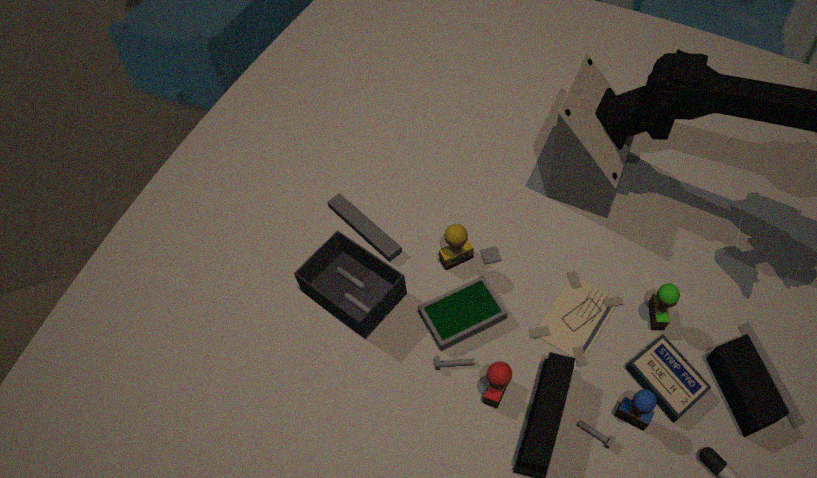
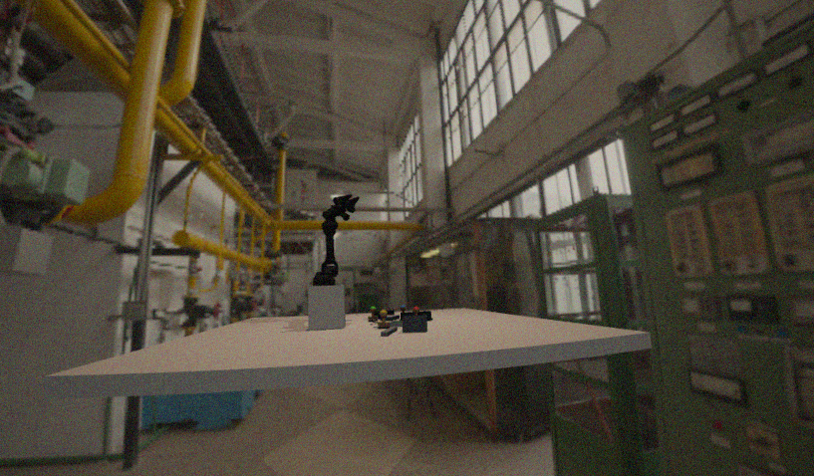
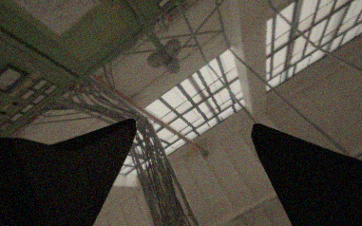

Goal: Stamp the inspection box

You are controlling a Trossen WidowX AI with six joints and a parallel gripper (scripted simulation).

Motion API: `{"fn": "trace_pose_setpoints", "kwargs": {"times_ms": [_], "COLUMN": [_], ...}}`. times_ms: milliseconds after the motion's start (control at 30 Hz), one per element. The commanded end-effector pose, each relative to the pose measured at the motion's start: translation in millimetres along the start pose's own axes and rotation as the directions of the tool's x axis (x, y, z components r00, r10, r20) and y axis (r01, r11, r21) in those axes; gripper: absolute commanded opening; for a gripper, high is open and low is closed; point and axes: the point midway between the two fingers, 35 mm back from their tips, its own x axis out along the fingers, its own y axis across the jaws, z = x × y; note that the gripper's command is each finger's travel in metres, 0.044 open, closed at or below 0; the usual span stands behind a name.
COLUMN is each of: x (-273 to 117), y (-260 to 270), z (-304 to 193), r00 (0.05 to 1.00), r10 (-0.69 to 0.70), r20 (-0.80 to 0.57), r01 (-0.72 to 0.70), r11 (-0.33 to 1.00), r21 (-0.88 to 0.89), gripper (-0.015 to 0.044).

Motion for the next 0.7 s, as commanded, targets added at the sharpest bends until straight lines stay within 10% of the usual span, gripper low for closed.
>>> {"fn": "trace_pose_setpoints", "kwargs": {"times_ms": [0, 200, 667], "x": [0.4, 14.0, 37.4], "y": [1.1, 44.2, 167.7], "z": [-0.6, -21.7, -21.3], "r00": [1.000, 0.996, 0.931], "r10": [0.002, 0.082, 0.314], "r20": [0.002, 0.040, 0.183], "r01": [-0.002, -0.088, -0.359], "r11": [1.000, 0.975, 0.716], "r21": [0.005, 0.202, 0.599], "gripper": [0.0374, 0.0224, 0.0224]}}
